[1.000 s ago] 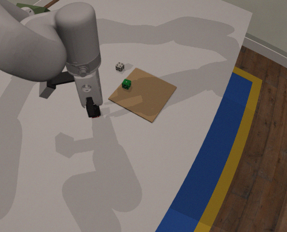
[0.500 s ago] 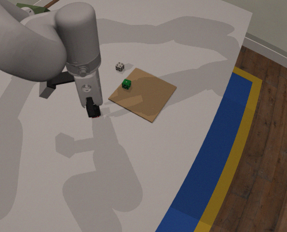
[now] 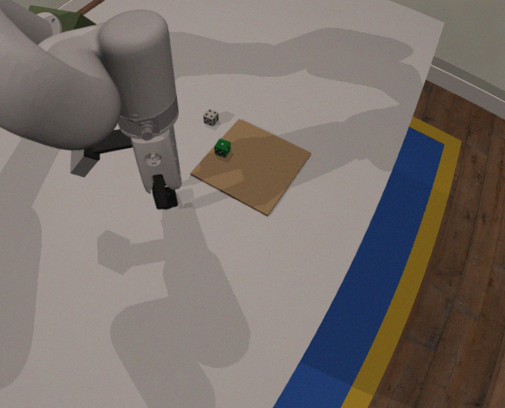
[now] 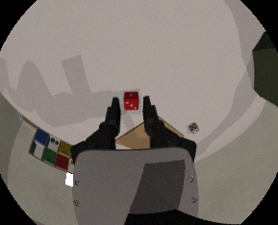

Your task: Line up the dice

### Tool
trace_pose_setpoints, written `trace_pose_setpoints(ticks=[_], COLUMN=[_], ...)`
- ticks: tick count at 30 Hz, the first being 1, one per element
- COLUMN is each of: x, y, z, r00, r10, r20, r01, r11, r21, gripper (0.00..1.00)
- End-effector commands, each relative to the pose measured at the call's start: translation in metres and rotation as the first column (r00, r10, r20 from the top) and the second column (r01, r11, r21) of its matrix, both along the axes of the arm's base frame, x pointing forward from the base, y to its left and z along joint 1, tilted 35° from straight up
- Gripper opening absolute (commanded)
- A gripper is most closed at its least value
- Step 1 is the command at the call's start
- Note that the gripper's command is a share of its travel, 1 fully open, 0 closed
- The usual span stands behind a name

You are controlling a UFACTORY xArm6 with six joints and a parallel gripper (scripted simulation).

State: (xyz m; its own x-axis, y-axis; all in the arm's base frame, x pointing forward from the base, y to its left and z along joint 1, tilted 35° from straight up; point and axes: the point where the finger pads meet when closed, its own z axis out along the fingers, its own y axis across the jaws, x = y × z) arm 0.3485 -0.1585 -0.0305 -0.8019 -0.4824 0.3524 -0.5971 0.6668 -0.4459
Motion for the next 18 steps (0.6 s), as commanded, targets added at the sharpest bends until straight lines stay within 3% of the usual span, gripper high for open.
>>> trace_pose_setpoints(ticks=[1, 18], x=[0.001, 0.001], y=[-0.001, -0.009], z=[-0.002, -0.013], r00=[1.0, 1.0], r10=[0.001, 0.001], r20=[0.003, 0.003], r01=[-0.001, -0.001], r11=[1.0, 1.0], r21=[0.0, 0.0], gripper=[0.36, 0.36])
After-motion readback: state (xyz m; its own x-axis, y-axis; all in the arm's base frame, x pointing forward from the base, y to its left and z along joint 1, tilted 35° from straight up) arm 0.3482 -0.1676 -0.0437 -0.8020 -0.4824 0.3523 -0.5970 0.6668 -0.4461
